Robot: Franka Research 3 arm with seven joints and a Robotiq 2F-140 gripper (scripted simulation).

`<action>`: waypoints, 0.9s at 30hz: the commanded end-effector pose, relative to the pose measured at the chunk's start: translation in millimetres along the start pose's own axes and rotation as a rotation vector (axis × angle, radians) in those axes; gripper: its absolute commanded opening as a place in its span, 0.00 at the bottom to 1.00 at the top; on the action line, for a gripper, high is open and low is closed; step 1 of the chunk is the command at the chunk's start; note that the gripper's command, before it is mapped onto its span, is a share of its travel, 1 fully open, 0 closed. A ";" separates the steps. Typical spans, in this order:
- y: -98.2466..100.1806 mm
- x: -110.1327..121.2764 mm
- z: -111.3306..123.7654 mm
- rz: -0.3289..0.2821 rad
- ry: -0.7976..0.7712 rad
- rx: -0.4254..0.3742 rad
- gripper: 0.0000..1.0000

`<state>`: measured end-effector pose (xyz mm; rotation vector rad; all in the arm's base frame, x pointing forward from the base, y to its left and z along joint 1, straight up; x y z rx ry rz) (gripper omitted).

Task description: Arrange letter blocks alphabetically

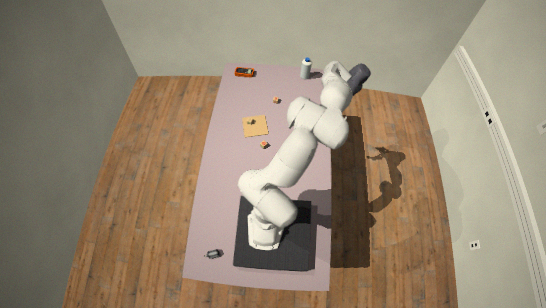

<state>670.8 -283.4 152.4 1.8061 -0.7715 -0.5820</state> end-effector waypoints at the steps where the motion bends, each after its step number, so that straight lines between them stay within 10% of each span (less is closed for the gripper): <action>1: -0.3 0.5 1.2 0.002 0.006 -0.002 1.00; 20: -0.1 -0.4 -0.6 0.000 0.001 0.000 1.00; 27: -28.5 -65.2 -68.7 -0.044 0.100 -0.073 1.00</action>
Point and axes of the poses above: the point where the finger pads meet when closed, its own y axis back along the fingers, its own x axis across the jaws, z = x × y, the point moved 5 cm from there along y, back along the fingers, and after that the axes turned 5 degrees about -y, right-handed, at the moved point
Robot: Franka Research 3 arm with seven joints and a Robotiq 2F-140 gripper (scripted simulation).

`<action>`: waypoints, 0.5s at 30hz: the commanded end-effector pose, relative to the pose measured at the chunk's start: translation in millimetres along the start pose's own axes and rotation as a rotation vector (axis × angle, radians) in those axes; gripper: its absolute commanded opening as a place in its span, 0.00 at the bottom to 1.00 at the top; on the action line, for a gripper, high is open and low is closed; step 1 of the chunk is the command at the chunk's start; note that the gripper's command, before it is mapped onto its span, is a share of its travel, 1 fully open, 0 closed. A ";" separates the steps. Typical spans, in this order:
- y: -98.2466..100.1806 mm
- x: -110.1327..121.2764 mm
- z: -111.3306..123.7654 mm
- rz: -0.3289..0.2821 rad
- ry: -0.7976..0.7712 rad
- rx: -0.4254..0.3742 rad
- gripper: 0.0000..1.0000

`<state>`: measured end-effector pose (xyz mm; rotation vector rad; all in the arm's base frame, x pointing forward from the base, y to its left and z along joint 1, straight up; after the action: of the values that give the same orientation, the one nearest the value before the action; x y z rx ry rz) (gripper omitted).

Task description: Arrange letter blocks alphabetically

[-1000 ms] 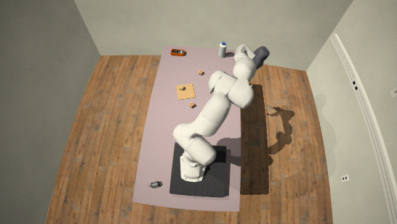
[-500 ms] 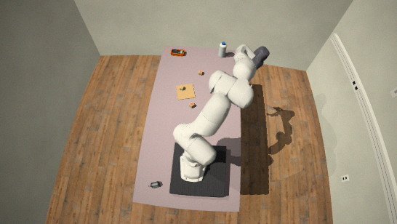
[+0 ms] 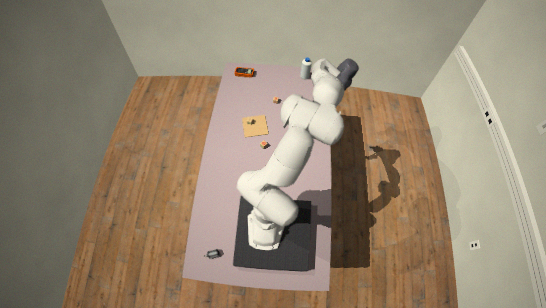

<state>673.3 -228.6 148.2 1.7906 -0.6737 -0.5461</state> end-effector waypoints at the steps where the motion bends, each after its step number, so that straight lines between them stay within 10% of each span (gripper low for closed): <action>1: -13.6 -34.7 -48.0 -0.017 0.042 -0.039 1.00; 10: -45.6 -134.7 -131.6 -0.051 0.194 -0.143 1.00; 15: -69.0 -240.0 -188.3 -0.055 0.350 -0.235 1.00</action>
<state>645.3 40.2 146.0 1.6899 -0.2824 -0.3043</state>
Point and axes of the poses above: the point where the finger pads meet when closed, its own y axis back along the fingers, its own x axis across the jaws, z = x × y, the point moved 5 cm from there along y, back along the fingers, and after that the axes turned 5 degrees about -y, right-handed, at the moved point
